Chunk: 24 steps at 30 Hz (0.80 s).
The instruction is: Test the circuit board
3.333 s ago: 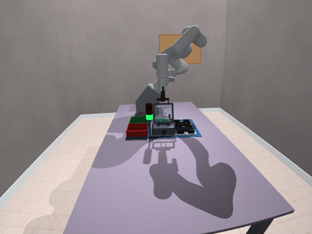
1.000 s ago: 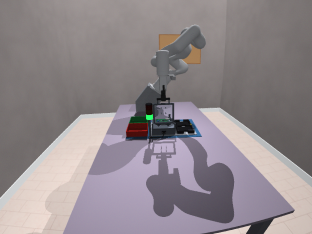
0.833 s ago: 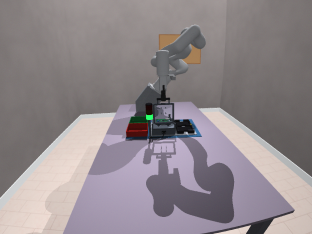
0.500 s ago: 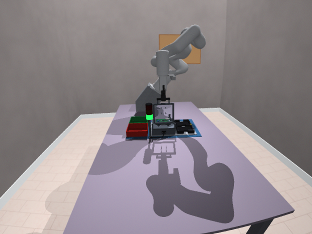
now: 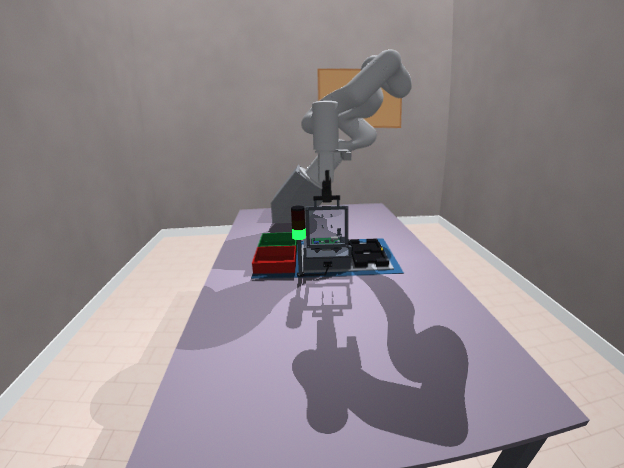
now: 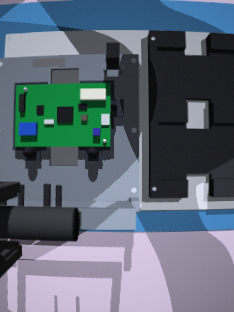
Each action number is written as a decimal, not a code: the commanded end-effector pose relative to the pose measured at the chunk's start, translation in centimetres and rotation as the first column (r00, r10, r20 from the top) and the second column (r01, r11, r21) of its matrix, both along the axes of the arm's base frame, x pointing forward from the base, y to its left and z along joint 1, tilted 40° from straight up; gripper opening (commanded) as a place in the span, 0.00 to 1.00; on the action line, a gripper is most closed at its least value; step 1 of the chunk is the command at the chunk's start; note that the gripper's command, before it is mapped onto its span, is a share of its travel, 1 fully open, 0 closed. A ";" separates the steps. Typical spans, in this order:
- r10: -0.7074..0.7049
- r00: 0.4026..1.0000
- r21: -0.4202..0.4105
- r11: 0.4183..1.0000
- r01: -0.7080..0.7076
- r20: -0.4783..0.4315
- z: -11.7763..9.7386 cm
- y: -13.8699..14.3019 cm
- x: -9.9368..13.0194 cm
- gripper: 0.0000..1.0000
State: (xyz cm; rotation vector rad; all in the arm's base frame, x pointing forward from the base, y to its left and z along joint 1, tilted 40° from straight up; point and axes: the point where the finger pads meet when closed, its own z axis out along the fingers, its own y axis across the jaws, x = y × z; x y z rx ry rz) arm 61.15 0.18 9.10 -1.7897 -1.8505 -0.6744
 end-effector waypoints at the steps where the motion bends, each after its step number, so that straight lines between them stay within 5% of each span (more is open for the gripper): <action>1: -0.001 1.000 0.000 1.000 0.001 0.002 0.1 -0.1 0.1 0.28; 24: -0.001 1.000 0.000 1.000 0.001 0.002 -0.1 0.1 0.1 0.28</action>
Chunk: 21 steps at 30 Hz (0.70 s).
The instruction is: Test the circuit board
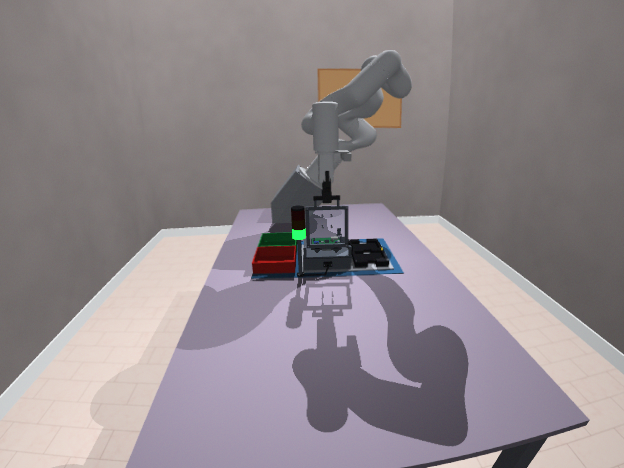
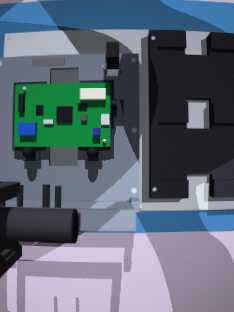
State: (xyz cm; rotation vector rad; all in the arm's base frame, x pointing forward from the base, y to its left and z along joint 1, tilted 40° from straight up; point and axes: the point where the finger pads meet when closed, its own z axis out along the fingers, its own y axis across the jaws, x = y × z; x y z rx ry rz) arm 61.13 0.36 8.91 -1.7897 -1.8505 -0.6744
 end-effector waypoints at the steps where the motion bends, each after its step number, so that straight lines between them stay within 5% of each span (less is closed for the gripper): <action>1: -0.001 1.000 0.000 1.000 0.001 0.002 0.1 -0.1 0.1 0.28; 4: -0.001 1.000 0.000 1.000 0.001 0.002 0.1 -0.1 0.1 0.28; 5: -0.001 1.000 0.000 1.000 0.001 0.002 0.1 -0.1 0.1 0.00; 21: -0.001 1.000 0.000 1.000 0.001 0.002 0.1 -0.1 0.1 0.00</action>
